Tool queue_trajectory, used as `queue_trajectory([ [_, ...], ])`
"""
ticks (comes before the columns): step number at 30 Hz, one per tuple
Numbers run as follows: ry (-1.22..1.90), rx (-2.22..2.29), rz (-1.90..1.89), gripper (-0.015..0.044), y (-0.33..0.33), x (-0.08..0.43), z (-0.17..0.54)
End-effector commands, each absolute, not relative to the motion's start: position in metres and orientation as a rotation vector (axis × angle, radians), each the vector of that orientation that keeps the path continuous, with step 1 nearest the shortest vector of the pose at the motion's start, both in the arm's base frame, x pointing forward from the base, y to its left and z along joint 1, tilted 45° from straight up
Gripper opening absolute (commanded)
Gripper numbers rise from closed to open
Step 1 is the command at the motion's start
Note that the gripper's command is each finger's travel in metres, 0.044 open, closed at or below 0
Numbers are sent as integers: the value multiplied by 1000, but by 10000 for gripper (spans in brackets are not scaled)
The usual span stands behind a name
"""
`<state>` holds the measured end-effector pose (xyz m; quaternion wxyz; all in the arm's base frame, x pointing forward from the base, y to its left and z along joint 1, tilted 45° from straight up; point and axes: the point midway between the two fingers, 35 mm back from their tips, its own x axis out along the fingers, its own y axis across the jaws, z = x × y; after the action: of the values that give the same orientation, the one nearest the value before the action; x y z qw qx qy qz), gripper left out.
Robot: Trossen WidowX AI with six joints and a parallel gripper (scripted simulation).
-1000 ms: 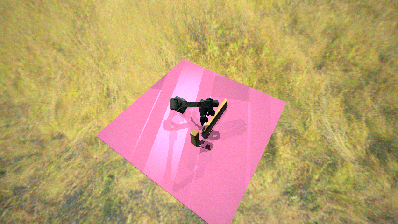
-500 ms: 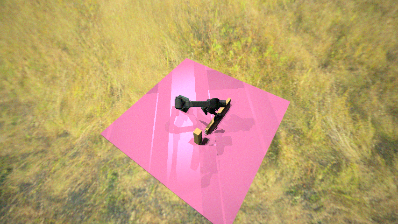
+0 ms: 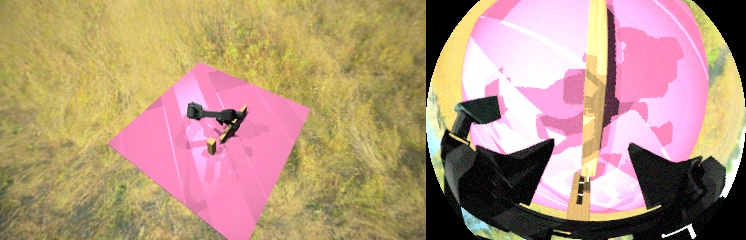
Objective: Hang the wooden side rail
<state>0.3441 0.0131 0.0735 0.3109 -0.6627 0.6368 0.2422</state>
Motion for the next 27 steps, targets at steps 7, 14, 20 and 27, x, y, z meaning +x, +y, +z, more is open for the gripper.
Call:
queue_trajectory([
  [7, 1674, -1766, 643, 440, 2, 345, 60],
  [14, 1674, -1765, 643, 440, -5, 347, 52],
  [20, 1673, -1765, 643, 440, -12, 348, 45],
  [27, 1673, -1766, 643, 440, -20, 349, 37],
])
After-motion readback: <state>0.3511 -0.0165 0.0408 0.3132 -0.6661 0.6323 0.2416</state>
